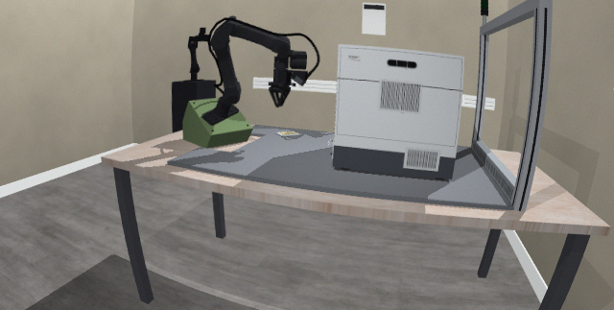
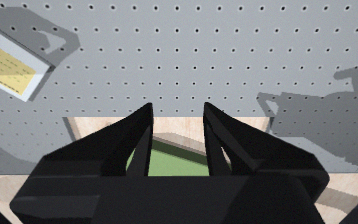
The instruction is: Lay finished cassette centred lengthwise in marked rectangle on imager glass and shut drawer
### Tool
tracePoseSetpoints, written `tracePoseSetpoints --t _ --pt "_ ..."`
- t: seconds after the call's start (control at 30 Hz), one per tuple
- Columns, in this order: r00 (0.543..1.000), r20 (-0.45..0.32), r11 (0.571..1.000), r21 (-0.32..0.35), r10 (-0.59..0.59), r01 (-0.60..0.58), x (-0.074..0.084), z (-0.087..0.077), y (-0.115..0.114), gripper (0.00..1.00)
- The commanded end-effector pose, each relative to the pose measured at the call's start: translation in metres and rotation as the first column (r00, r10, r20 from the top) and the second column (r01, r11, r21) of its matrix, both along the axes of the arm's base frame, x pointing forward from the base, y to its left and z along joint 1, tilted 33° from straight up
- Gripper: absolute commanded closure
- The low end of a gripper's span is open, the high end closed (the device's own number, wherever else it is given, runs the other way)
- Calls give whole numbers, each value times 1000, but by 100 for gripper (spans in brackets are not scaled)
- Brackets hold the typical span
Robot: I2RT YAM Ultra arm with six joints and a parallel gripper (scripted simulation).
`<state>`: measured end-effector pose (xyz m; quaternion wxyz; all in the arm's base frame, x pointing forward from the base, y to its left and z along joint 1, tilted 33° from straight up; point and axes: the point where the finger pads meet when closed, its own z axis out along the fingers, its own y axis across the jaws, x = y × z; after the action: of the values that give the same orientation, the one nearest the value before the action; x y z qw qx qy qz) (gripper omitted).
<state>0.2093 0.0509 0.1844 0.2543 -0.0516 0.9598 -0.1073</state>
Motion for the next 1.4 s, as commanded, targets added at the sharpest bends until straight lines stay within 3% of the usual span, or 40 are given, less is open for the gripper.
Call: tracePoseSetpoints --t 0.0,0.37,0.43,0.67,0.73,0.8,0.87,0.9,1.07,1.13,1.3,1.37 --pt "999 34 1000 19 0 0 -7 25 4 65" --pt "1000 15 1000 5 0 0 -11 30 7 65" --pt "999 14 997 -62 36 -35 0 18 3 65" --pt "980 50 957 -233 190 -174 35 19 2 65" --pt "969 87 942 -268 233 -203 42 26 0 65" --pt "959 59 912 -328 278 -245 54 19 2 65" --pt "959 59 912 -328 278 -245 54 19 2 65" --pt "950 90 905 -343 299 -252 57 27 0 65" --pt "912 53 817 -468 406 -337 84 19 1 65" --pt "887 77 789 -497 455 -361 91 27 2 65" --pt "832 33 674 -605 553 -424 117 22 3 65" --pt "807 38 631 -646 589 -430 126 28 2 65"
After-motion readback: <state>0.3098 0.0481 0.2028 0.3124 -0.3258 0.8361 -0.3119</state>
